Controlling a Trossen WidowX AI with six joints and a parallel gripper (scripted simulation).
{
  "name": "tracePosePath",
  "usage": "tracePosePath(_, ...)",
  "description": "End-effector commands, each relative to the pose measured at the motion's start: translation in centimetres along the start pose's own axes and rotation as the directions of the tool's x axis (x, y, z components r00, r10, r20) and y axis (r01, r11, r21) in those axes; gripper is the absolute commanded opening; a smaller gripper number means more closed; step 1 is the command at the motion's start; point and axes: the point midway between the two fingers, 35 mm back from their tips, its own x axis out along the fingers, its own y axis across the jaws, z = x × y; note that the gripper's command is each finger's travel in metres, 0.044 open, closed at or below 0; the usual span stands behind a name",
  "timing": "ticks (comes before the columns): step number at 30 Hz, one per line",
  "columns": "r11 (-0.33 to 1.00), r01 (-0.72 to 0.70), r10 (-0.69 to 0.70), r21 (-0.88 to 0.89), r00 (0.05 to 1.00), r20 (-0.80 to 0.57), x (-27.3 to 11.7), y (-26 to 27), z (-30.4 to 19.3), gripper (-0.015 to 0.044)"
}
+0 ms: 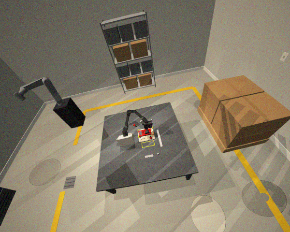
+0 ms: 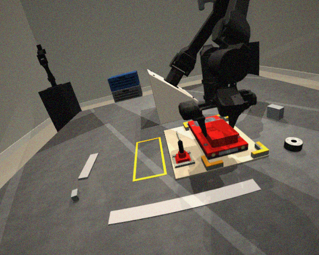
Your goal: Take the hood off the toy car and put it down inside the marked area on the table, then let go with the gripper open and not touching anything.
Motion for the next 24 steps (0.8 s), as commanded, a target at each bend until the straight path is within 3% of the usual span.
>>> tracePosePath(1, 1.0, 0.001, -0.001, -0.005, 1.0, 0.006, -0.5, 0.1, 0.2, 0.0)
tracePosePath(24, 1.0, 0.002, -0.002, -0.004, 1.0, 0.006, -2.0, 0.0, 0.2, 0.0)
